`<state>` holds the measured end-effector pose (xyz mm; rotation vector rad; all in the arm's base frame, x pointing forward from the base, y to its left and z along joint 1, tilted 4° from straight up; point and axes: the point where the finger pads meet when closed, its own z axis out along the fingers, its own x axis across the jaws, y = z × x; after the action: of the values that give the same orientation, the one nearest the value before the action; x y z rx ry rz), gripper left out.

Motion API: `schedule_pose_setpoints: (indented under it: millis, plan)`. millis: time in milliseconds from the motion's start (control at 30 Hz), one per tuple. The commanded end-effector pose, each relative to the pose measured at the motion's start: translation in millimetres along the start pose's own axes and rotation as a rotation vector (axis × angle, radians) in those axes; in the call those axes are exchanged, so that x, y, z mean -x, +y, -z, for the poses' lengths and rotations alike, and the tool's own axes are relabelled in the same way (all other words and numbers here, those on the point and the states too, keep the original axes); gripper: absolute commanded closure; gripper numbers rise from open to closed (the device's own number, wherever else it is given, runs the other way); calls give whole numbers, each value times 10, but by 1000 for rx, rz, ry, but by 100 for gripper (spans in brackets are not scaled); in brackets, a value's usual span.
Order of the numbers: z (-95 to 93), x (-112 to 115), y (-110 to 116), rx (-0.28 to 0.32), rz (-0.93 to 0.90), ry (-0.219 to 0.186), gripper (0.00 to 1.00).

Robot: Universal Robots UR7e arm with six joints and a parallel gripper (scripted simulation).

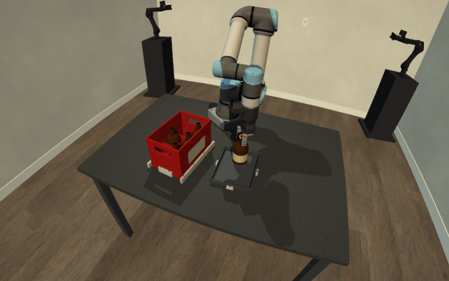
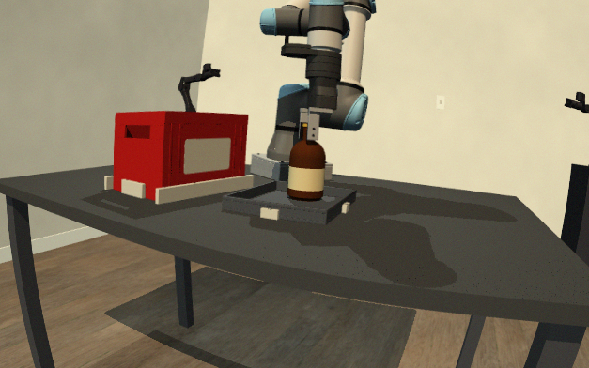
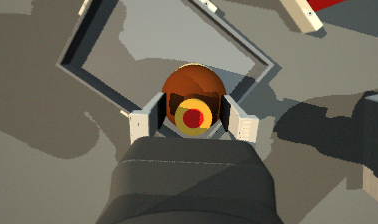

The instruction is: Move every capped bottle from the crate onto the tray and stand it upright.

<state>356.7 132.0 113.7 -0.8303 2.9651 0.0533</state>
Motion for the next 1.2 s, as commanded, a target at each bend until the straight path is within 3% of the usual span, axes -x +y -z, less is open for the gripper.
schedule_pose_setpoints:
  millis: [0,533,600,633,1167]
  plan:
    - [4,3,-2,-1,0,-1,0]
    - [504,6,-2,1,1,5,0]
    - [504,6,-2,1,1,5,0]
    - [359,13,3,0,1,0,0]
    - [604,2,-6,1,1,5,0]
